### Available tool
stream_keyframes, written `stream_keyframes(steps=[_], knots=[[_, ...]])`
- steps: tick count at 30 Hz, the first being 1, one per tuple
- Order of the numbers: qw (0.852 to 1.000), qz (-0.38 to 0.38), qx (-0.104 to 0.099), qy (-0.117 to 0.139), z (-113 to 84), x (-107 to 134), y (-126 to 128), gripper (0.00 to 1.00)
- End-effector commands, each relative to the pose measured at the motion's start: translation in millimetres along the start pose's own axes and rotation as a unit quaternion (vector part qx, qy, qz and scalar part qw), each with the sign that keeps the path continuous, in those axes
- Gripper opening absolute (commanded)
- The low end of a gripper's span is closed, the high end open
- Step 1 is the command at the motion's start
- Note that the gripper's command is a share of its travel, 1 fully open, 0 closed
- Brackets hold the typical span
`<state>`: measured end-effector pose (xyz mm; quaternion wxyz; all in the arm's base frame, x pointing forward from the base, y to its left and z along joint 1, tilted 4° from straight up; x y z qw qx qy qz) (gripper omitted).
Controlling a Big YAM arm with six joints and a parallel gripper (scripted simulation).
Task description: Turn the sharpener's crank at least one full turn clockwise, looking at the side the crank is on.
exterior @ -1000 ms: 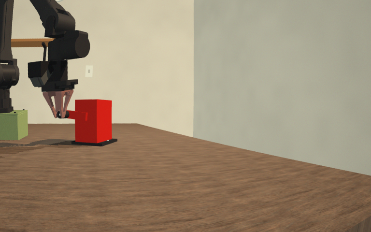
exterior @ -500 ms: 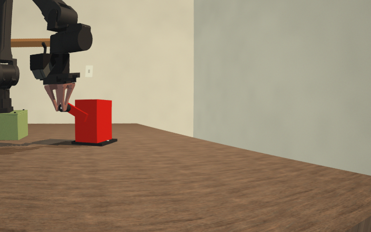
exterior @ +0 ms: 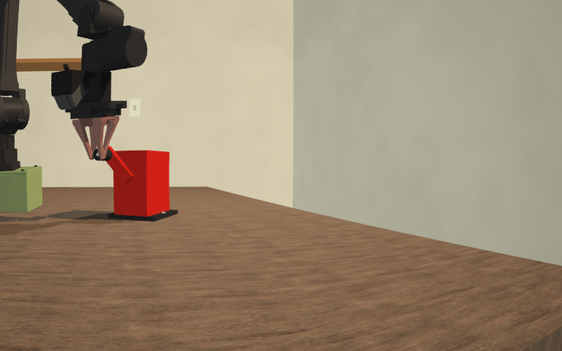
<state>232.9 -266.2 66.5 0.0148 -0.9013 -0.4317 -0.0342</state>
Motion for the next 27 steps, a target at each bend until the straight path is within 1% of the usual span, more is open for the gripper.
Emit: stream_keyframes(steps=[1, 14, 15, 17, 20, 23, 27], knots=[[1.000, -0.002, -0.015, -0.004, -15.0, 1, 25, 0.15], [1.000, -0.002, -0.018, -0.004, -23.0, 3, 40, 0.15], [1.000, -0.001, -0.022, -0.005, -23.7, 2, 43, 0.15], [1.000, -0.001, -0.017, -0.004, -24.3, 3, 44, 0.15], [1.000, -0.002, -0.021, -0.005, -25.3, 4, 50, 0.15], [1.000, -0.002, -0.019, -0.004, -25.8, 4, 54, 0.15], [1.000, -0.001, -0.021, -0.005, -25.9, 4, 60, 0.15]])
Point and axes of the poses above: the point where the finger pads meet when closed, its own z axis out along the fingers, its own y axis across the jaws, x = y × z, the point moved 3 cm from there along -z, back along the fingers, and after that the axes turned 2 degrees about z, right-handed, at the moved point
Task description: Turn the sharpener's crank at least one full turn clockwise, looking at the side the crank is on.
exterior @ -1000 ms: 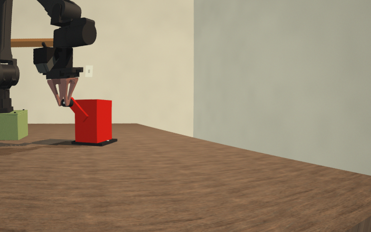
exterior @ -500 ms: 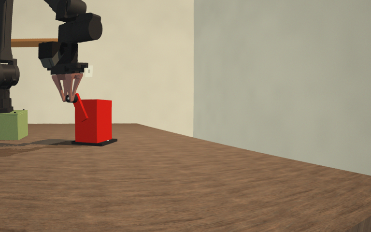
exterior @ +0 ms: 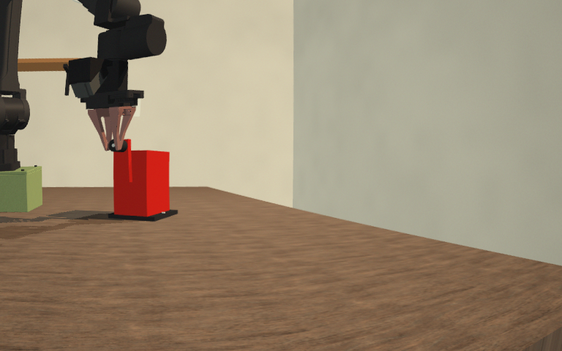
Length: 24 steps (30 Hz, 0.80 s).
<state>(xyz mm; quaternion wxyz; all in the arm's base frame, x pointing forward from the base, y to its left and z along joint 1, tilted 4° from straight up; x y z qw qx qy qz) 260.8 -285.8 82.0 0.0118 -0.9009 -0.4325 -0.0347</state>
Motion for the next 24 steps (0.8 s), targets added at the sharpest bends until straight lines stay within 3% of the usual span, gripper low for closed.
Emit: stream_keyframes(steps=[1, 11, 13, 24], knots=[[1.000, 0.001, -0.017, -0.004, -10.5, 0, 28, 0.15], [1.000, 0.000, -0.021, -0.005, -8.2, 0, 41, 0.15], [1.000, -0.001, -0.015, -0.003, -7.5, -2, 28, 0.15], [1.000, -0.001, -0.015, -0.003, -7.5, -2, 28, 0.15]])
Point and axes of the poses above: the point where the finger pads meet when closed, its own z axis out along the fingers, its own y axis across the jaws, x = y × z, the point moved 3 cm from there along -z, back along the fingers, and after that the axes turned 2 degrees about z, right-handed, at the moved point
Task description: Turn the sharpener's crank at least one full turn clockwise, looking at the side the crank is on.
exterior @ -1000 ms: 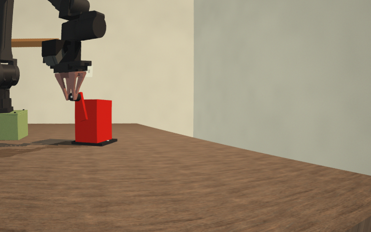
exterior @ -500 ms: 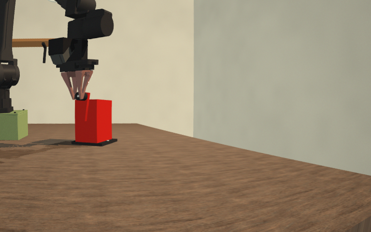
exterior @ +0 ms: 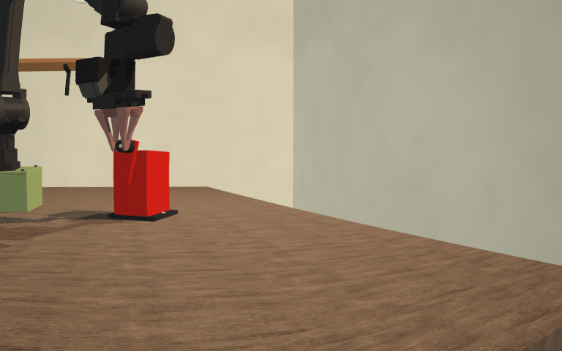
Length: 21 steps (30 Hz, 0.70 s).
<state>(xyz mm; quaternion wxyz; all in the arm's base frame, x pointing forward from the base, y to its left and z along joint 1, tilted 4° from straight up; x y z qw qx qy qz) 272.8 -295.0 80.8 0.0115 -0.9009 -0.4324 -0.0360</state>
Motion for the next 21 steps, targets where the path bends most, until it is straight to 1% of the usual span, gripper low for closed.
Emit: stream_keyframes(steps=[1, 2, 21], knots=[[1.000, -0.001, -0.014, -0.004, -8.8, -1.8, 12.9, 0.15], [1.000, -0.001, -0.014, -0.004, -8.8, -1.8, 12.9, 0.51], [1.000, -0.001, -0.014, -0.004, -8.8, -1.8, 12.9, 0.51]])
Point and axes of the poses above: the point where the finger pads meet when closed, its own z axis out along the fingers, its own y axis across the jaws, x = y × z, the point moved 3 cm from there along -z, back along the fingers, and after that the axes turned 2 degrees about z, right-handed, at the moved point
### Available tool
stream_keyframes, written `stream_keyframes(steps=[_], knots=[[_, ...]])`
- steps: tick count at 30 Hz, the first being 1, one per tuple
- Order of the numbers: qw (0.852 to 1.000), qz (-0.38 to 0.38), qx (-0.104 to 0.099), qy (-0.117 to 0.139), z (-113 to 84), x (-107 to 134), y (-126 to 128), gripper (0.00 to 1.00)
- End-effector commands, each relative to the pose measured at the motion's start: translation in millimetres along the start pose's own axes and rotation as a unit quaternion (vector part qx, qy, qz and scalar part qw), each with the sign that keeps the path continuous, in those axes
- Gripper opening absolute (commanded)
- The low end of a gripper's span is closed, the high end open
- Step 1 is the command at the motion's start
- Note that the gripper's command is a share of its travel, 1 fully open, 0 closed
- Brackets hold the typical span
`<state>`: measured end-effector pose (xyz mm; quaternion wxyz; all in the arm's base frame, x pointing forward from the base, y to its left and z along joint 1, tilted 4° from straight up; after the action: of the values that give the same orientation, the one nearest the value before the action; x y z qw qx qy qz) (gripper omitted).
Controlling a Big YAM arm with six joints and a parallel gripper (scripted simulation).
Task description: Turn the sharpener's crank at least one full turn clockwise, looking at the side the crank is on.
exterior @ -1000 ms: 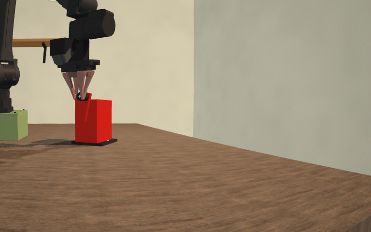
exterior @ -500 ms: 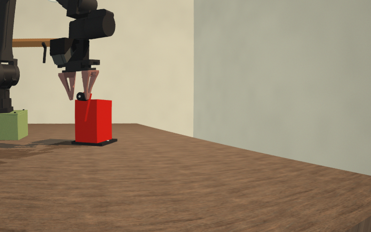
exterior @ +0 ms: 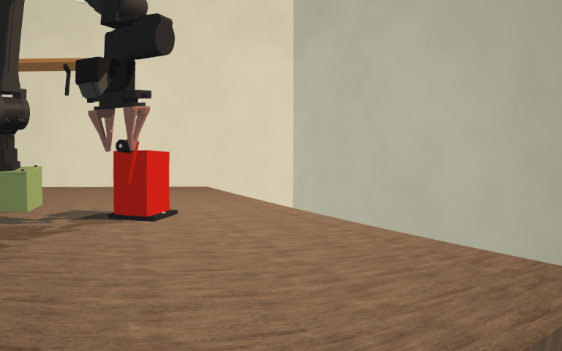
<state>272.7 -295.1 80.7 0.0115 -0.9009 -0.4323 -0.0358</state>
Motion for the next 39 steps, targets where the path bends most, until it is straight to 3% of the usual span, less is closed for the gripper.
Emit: stream_keyframes(steps=[1, 10, 12, 27, 28, 30, 39], knots=[[1.000, -0.001, -0.014, -0.004, -8.9, -2, 13, 0.51], [1.000, 0.001, -0.012, -0.005, -13.1, -2, 21, 0.51], [1.000, -0.001, -0.030, -0.007, -32.7, 2, 22, 0.51], [1.000, -0.003, -0.030, -0.006, -68.0, 9, 21, 0.51], [1.000, -0.002, 0.002, -0.001, -46.6, 10, 3, 0.51], [0.999, -0.003, -0.031, -0.006, -76.8, 11, 20, 0.51], [1.000, -0.003, -0.029, -0.006, -99.5, 14, 19, 0.51]])
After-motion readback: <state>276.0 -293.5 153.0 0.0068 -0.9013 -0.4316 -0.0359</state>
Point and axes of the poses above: the point where the finger pads meet when closed, its own z axis out along the fingers, its own y axis across the jaws, x = y × z, the point moved 3 cm from there along -z, back along the fingers, and after that the axes turned 2 degrees about z, right-handed, at the moved point
